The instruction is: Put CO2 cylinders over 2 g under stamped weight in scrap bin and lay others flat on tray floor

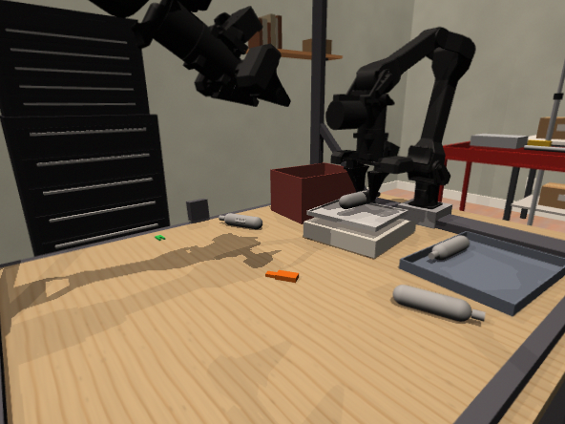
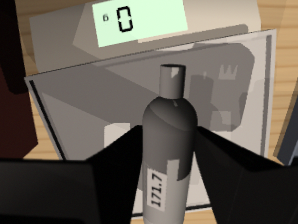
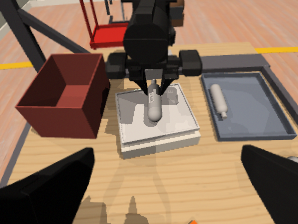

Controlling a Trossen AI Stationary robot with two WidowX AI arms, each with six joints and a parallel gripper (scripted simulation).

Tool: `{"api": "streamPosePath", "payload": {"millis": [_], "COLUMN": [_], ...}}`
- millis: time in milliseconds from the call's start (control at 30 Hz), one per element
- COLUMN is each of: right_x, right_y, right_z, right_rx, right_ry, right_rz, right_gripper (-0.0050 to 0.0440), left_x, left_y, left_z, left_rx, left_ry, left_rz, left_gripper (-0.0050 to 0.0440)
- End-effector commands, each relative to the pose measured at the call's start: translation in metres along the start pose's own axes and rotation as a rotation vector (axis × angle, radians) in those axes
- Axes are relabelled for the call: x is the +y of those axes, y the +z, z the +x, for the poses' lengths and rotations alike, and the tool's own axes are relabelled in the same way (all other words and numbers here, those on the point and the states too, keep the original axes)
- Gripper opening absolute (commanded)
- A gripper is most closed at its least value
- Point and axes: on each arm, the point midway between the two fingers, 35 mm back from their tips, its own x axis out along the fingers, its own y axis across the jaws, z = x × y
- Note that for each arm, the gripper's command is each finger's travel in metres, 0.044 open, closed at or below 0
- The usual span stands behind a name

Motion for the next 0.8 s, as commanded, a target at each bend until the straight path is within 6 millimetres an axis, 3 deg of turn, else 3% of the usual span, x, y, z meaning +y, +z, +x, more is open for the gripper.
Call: {"api": "streamPosePath", "payload": {"millis": [0,167,233,700,733,767], "right_x": [-0.001,-0.001,-0.001,-0.001,-0.001,-0.001], "right_y": [0.011,0.011,0.011,0.011,0.011,0.011], "right_z": [-0.007,-0.007,-0.007,-0.007,-0.007,-0.007], "right_rx": [-0.030,-0.030,-0.030,-0.030,-0.030,-0.030], "right_ry": [-0.002,-0.002,-0.002,-0.002,-0.002,-0.002], "right_rz": [0.001,0.001,0.001,0.001,0.001,0.001], "right_gripper": [0.0440,0.0440,0.0440,0.0440,0.0440,0.0440], "left_x": [0.000,0.000,0.001,0.001,0.001,0.001], "left_y": [0.002,0.000,-0.010,-0.011,-0.008,-0.008], "left_z": [0.006,0.013,0.008,0.007,0.009,0.009], "left_rx": [0.012,0.003,0.026,0.029,0.021,0.021], "left_ry": [0.005,0.004,0.006,0.006,0.004,0.004], "left_rz": [0.001,0.001,0.001,0.001,0.000,0.000], "left_gripper": [-0.0050,-0.0050,-0.0050,-0.0050,0.0024,0.0048]}}
